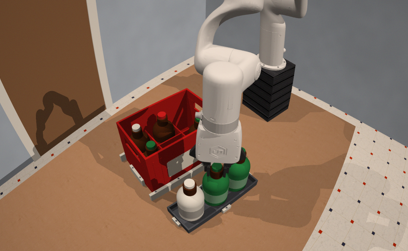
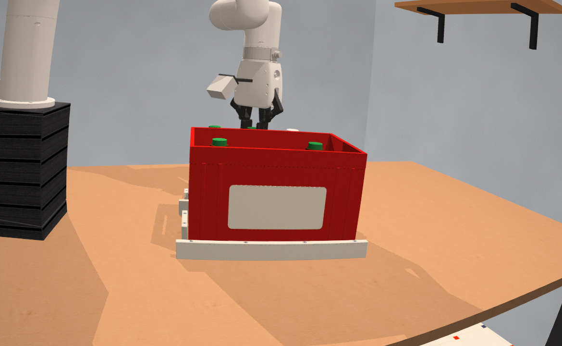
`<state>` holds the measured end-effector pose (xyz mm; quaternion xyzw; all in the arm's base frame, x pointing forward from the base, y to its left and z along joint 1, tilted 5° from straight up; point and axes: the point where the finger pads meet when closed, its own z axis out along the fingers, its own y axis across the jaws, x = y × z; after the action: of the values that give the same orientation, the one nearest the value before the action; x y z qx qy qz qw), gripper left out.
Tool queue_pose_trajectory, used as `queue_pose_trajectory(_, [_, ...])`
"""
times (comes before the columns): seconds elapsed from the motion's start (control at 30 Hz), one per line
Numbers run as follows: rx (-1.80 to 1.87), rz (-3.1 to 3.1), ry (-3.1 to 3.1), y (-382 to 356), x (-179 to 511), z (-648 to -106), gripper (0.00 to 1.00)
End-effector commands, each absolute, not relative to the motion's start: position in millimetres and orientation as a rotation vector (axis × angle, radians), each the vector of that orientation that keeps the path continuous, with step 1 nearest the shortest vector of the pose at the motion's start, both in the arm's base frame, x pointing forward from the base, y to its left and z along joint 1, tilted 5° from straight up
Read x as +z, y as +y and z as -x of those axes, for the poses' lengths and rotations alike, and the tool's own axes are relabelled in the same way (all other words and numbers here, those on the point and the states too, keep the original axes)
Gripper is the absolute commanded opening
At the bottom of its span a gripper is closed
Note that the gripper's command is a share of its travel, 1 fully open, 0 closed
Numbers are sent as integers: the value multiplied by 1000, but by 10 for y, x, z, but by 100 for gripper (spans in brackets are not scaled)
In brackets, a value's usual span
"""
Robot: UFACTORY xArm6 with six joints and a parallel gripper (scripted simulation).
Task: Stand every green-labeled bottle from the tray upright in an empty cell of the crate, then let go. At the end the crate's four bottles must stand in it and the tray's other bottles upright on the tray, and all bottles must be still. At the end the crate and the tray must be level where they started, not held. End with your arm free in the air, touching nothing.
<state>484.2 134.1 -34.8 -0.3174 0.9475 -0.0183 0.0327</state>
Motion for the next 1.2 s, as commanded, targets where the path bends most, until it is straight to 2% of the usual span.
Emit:
queue_pose_trajectory(0.0, [-57, 976, 2913, 1345, -333, -4858, 0])
queue_pose_trajectory(1.17, [-57, 976, 2913, 1347, -280, -4857, 0])
